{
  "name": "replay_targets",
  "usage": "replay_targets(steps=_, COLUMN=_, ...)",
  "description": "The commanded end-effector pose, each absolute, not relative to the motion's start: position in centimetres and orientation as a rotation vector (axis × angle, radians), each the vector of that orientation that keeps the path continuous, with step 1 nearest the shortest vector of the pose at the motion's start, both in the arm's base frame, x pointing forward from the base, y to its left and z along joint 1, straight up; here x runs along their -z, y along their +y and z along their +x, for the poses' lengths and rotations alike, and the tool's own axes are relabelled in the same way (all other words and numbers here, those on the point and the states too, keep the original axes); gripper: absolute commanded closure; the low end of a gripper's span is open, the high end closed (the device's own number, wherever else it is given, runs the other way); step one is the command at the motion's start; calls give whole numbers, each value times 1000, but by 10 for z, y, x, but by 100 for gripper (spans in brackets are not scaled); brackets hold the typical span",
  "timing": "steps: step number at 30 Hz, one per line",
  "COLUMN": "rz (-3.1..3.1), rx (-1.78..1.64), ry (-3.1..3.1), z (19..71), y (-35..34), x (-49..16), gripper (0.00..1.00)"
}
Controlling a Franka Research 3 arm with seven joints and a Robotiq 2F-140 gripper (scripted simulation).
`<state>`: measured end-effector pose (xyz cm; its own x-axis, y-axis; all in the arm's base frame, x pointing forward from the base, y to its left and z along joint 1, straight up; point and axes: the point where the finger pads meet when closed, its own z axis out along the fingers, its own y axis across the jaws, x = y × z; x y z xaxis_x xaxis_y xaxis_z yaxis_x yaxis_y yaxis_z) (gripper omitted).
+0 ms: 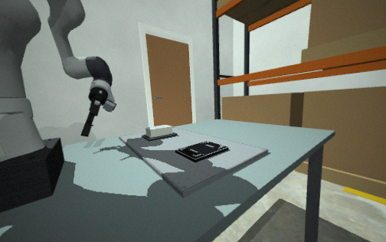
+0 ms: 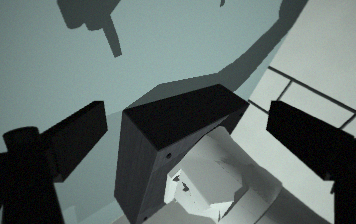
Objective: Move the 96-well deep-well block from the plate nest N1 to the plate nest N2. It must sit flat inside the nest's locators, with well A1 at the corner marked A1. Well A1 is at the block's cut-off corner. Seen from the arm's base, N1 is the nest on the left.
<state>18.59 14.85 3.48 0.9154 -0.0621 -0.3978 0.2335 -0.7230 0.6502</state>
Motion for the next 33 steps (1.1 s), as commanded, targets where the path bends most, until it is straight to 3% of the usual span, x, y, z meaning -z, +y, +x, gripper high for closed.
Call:
replay_targets(steps=1, rz=2428, rx=546, ry=185, z=204, y=164, x=-21, gripper=0)
replay_targets(steps=33, rz=2857, rx=415, ry=57, z=338, y=185, x=-2, gripper=0)
